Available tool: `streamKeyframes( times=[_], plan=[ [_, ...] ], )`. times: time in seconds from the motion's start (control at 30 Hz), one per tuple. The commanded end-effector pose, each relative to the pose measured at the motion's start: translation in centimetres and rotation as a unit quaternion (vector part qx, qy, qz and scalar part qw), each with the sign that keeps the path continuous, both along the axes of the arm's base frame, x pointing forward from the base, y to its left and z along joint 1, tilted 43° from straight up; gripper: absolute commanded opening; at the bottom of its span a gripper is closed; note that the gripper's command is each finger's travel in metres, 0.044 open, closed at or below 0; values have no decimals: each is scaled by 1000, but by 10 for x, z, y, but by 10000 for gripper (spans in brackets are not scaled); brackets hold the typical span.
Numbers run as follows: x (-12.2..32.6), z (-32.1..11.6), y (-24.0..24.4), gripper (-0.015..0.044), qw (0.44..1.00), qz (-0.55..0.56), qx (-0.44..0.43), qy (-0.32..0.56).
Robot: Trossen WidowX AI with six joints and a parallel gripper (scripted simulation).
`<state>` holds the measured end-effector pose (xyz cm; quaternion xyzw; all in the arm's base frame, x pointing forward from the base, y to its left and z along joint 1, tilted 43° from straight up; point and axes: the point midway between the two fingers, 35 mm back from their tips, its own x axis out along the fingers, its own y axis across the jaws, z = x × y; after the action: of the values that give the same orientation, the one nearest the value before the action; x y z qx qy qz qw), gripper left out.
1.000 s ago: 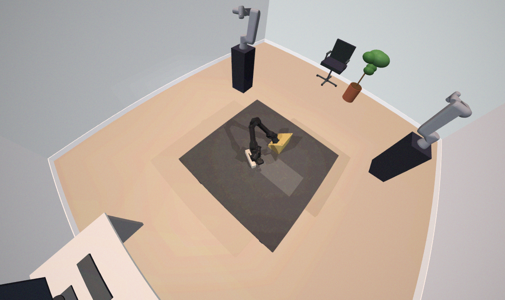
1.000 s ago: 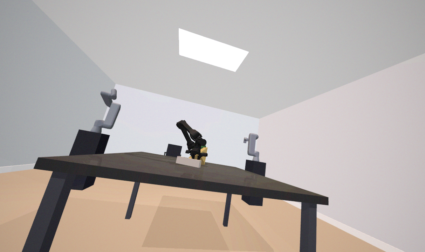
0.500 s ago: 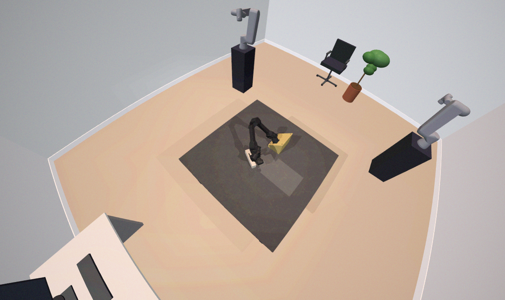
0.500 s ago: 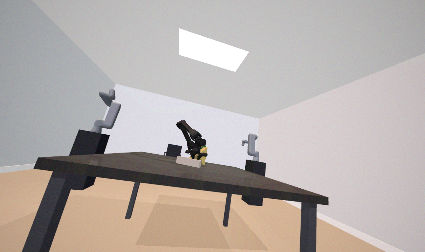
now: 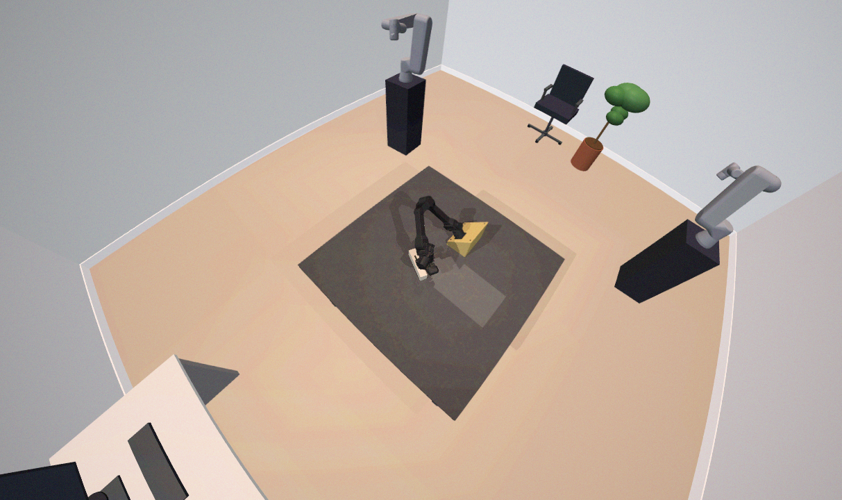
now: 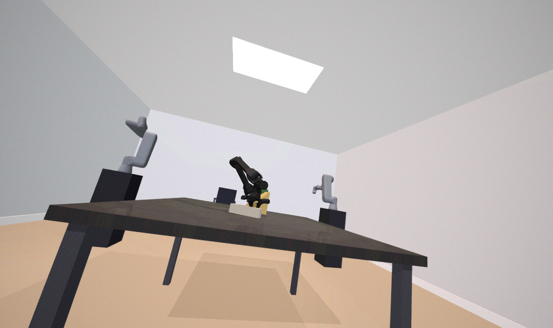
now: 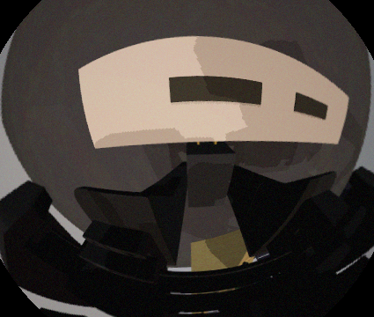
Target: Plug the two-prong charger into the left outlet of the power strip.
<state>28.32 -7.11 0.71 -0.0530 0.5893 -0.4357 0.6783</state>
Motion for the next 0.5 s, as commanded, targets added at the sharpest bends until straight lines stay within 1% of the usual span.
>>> streamKeyframes(
  times=[0.0, 0.47],
  plan=[
    [1, 1, -1, 0, 1000, 2, -1, 2],
    [6, 3, -3, 0, 1000, 2, -2, 2]
  ],
)
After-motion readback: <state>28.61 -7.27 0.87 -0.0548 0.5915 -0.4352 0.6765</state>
